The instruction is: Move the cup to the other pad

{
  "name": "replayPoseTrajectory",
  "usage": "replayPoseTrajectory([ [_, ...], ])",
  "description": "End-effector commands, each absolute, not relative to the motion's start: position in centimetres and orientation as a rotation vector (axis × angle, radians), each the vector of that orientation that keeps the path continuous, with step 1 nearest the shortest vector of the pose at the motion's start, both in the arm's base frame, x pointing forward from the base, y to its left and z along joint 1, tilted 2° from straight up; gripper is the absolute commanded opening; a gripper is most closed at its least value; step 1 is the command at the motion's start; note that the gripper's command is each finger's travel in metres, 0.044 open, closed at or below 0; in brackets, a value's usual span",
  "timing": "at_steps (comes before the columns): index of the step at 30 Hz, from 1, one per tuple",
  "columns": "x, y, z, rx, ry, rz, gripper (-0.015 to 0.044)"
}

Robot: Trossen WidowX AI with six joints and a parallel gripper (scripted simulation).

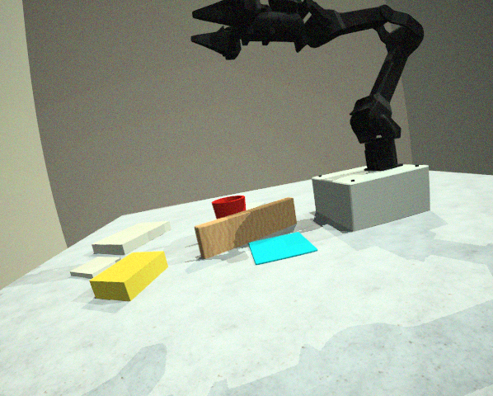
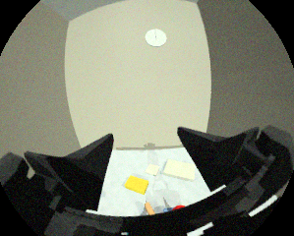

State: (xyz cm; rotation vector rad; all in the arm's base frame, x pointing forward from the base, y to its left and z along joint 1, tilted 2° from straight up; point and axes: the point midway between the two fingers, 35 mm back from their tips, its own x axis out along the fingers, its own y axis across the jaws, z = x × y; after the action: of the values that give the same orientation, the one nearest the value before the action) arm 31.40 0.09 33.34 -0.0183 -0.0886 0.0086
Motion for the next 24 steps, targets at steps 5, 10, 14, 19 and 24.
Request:
replayPoseTrajectory([
  [5,34.6,-2.1,27.9,0.240,0.198,-0.081,0.0269],
  [10,36.2,-5.6,19.8,0.621,0.565,-0.330,0.0148],
  [14,35.2,-8.3,13.8,0.914,0.807,-0.624,0.0148],
  [19,31.9,-10.8,7.8,1.230,1.037,-1.103,0.0148],
  [24,30.5,-10.8,6.4,1.306,1.088,-1.269,0.0148],
])
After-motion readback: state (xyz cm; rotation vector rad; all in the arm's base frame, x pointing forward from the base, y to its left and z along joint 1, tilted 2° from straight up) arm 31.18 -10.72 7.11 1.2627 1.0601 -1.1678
